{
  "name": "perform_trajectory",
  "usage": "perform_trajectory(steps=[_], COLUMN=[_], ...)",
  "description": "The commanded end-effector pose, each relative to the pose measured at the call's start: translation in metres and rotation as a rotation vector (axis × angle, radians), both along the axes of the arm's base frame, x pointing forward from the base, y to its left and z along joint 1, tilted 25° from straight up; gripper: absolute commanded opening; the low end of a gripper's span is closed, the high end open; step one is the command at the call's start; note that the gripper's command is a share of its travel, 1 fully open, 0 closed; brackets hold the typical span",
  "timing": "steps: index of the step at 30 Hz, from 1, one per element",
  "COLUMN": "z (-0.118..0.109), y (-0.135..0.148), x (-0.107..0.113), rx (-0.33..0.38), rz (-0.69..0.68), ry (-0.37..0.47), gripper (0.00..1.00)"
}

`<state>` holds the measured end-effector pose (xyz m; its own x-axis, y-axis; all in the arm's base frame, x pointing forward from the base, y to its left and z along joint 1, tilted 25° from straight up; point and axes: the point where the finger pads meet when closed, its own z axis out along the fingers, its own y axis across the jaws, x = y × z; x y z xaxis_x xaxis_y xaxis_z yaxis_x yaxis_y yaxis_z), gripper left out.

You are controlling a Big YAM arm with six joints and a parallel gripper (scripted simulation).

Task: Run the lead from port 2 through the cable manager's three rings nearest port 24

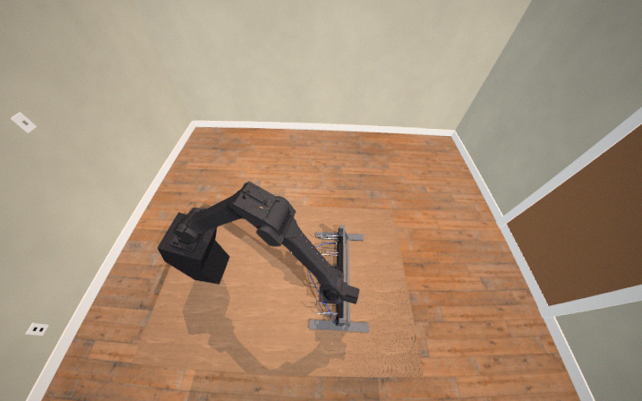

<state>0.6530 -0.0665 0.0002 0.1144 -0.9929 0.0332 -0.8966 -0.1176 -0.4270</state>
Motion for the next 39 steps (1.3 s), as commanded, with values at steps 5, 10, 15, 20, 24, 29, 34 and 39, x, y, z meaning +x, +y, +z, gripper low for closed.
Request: perform_trajectory(steps=[5, 10, 15, 20, 24, 29, 34, 39], z=[0.016, 0.016, 0.016, 0.016, 0.016, 0.016, 0.016, 0.016], y=[-0.011, -0.011, -0.011, -0.011, -0.011, -0.011, -0.011, -0.011], x=[-0.0023, -0.0023, -0.0023, -0.0023, -0.0023, -0.0023, -0.0023, -0.0023], rx=[0.0, 0.0, 0.0, 0.0, 0.0, 0.0, 0.0, 0.0], rz=[-0.01, -0.01, -0.01, -0.01, -0.01, -0.01, -0.01, -0.01], ry=[-0.01, -0.01, -0.01, -0.01, -0.01, -0.01, -0.01, -0.01], gripper=[0.0, 0.0, 0.0, 0.0, 0.0, 0.0, 0.0, 0.0])
